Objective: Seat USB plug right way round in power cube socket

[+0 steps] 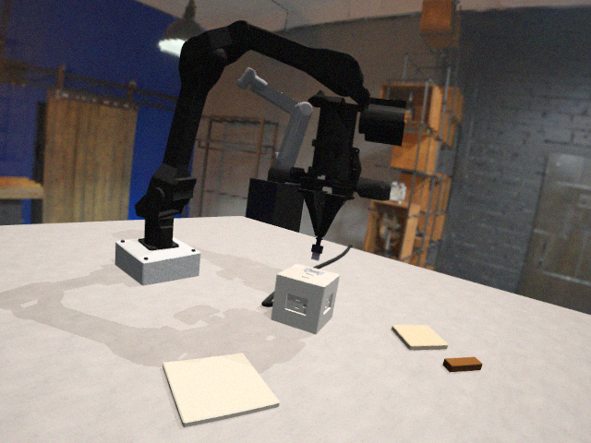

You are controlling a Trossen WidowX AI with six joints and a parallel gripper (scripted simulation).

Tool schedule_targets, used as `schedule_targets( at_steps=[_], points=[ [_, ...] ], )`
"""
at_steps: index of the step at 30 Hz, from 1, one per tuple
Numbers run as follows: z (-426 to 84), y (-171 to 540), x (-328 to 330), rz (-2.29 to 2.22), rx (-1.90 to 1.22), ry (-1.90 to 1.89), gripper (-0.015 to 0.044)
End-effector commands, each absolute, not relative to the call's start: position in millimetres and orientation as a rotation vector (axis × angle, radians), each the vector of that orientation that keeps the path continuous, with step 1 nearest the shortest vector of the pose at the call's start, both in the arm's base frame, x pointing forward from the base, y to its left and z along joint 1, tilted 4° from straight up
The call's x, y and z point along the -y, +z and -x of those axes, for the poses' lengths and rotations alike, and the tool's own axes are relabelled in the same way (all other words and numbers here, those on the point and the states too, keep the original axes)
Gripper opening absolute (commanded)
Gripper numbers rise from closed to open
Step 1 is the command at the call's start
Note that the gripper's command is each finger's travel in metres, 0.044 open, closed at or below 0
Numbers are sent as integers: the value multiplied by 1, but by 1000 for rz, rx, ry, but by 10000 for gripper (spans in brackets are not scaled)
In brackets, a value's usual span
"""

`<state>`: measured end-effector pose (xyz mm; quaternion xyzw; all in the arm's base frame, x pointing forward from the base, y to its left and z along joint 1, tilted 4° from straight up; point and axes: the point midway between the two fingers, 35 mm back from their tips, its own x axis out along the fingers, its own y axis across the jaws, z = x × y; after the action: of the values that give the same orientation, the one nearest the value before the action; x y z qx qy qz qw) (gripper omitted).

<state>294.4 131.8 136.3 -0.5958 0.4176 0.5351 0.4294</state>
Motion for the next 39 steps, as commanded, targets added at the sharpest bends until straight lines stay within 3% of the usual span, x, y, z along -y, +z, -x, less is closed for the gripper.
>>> schedule_targets(
  at_steps=[1,39],
  points=[
    [-296,141,-133,1484,-1038,1327,0],
    [-295,138,-132,835,-1371,719,0]
  ],
)
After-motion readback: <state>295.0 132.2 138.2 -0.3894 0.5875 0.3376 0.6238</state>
